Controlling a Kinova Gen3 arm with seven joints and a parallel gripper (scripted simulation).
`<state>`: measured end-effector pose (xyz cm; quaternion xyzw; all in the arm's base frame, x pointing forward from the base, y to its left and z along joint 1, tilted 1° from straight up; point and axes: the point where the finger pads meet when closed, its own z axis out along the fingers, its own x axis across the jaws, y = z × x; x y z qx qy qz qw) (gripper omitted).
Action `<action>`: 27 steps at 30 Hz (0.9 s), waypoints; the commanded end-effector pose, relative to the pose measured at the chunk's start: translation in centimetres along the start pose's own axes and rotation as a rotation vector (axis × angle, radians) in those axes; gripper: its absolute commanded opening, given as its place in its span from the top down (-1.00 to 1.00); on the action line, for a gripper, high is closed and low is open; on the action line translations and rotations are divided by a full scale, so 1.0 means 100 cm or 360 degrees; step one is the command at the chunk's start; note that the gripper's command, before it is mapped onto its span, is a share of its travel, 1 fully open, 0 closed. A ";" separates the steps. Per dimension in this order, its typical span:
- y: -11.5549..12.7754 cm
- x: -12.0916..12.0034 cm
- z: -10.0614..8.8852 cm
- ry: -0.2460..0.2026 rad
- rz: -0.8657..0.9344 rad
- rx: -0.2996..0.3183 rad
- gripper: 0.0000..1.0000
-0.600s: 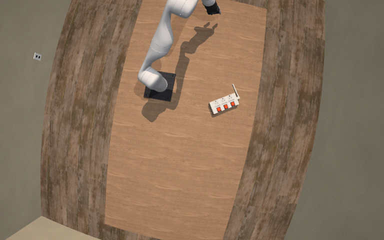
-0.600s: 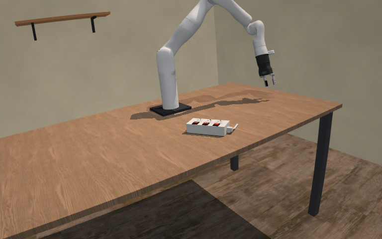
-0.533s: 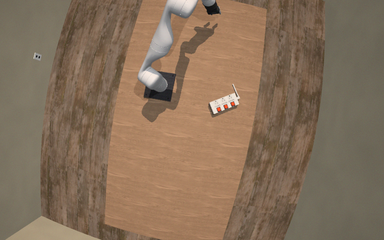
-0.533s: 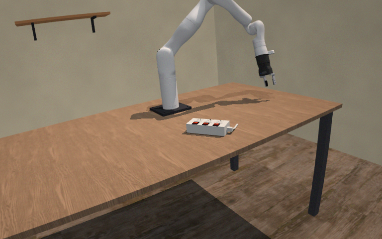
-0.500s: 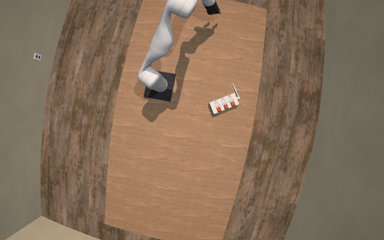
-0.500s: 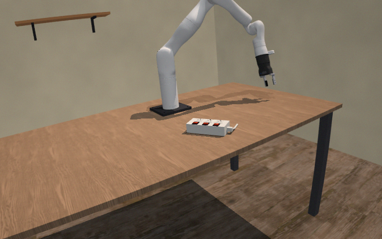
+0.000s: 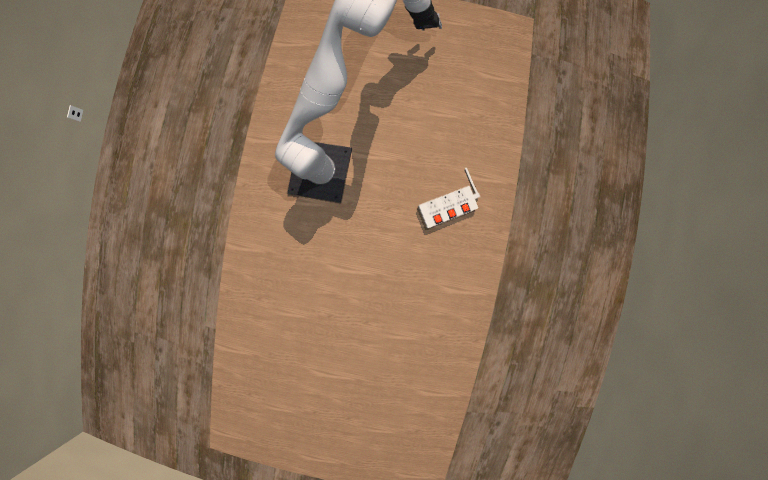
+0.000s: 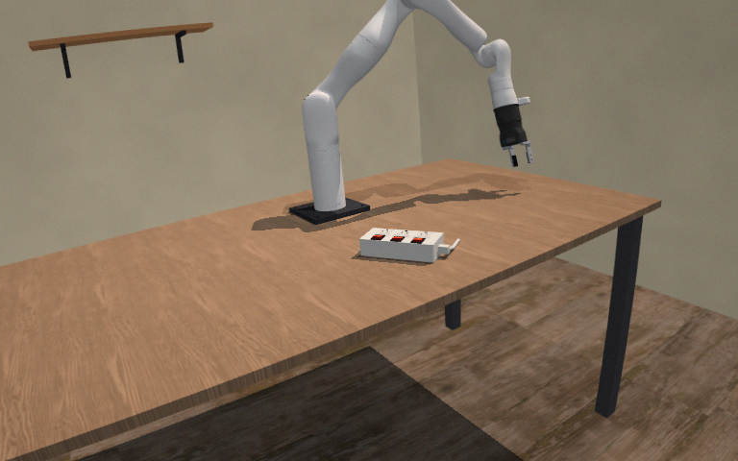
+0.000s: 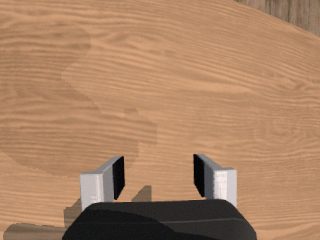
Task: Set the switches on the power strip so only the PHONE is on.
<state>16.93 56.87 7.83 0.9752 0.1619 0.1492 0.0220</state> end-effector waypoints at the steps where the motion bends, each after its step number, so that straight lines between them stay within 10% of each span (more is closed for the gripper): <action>1: 0.000 0.001 -0.001 0.0002 0.0001 0.0003 -1.00; 27: 0.064 0.051 0.018 -0.0086 -0.0082 -0.0040 -1.00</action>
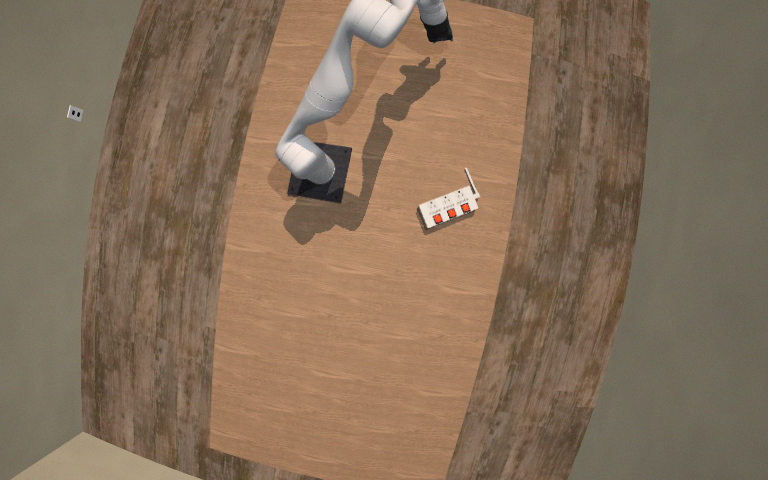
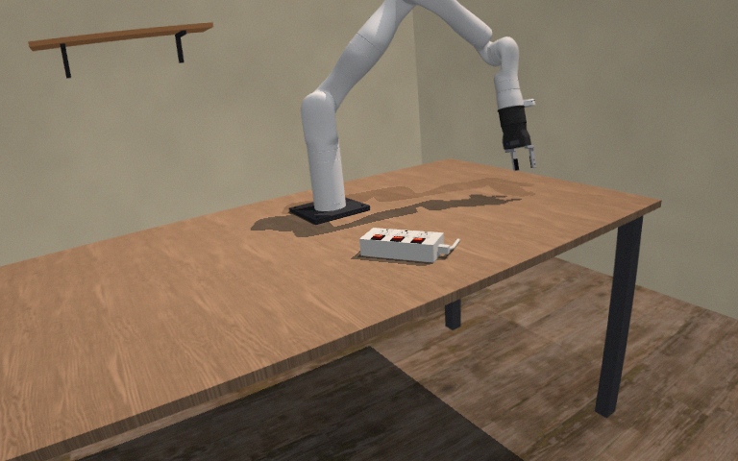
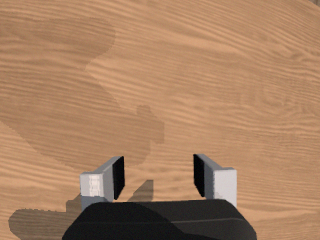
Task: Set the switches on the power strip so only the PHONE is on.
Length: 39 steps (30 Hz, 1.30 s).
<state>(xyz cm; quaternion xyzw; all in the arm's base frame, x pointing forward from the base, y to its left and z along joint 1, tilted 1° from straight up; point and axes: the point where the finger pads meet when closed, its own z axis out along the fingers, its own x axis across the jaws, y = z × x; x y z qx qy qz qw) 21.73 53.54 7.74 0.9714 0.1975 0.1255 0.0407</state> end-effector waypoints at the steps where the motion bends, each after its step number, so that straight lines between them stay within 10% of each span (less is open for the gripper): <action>1: 0.026 0.022 0.005 -0.0017 0.0033 -0.0012 -1.00; 21: 0.187 0.079 0.032 -0.0196 -0.0141 -0.0010 -1.00; 39: 0.200 0.081 0.033 -0.0208 -0.0153 -0.0006 -1.00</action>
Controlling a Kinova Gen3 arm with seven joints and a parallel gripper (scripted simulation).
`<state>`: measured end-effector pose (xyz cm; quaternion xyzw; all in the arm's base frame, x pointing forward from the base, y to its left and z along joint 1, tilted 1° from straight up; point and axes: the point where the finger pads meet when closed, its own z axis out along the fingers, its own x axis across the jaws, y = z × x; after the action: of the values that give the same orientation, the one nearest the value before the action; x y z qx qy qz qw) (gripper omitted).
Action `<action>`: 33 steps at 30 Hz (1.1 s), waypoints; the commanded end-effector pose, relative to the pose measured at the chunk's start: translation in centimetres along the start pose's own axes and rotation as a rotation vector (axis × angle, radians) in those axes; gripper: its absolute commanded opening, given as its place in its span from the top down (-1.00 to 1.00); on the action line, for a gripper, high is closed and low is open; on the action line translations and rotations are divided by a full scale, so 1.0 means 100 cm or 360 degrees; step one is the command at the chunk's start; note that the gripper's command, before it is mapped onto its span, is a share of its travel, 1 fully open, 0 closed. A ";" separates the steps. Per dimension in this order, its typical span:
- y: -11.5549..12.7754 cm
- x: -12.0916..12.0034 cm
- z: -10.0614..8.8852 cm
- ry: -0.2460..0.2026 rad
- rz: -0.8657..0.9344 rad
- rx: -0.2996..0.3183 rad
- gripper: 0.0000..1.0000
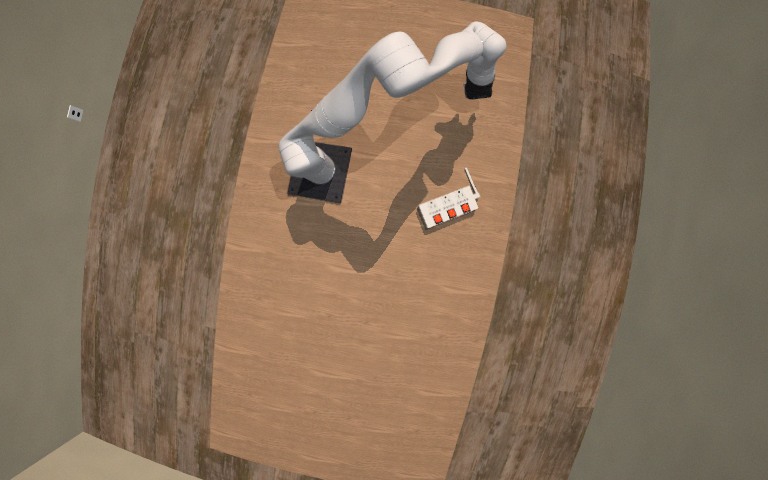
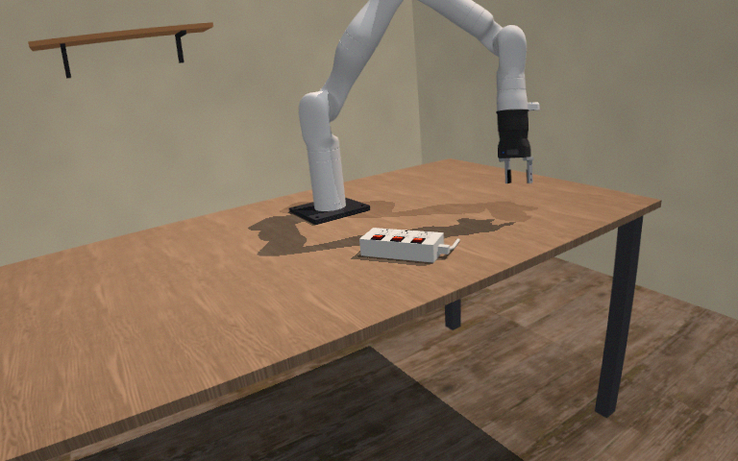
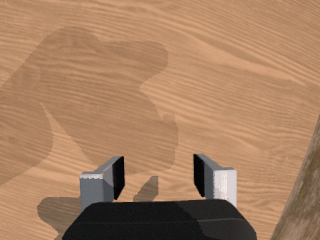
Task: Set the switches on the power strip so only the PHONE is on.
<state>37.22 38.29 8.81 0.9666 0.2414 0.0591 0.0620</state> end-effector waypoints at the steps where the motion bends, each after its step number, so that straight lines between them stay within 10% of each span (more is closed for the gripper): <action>1: 0.000 0.001 -0.001 0.0004 0.0003 0.0001 -1.00; 33: 0.051 0.002 0.003 -0.0038 -0.0050 0.0022 -1.00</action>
<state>39.59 34.03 9.09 0.9631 0.2586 0.0437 0.0600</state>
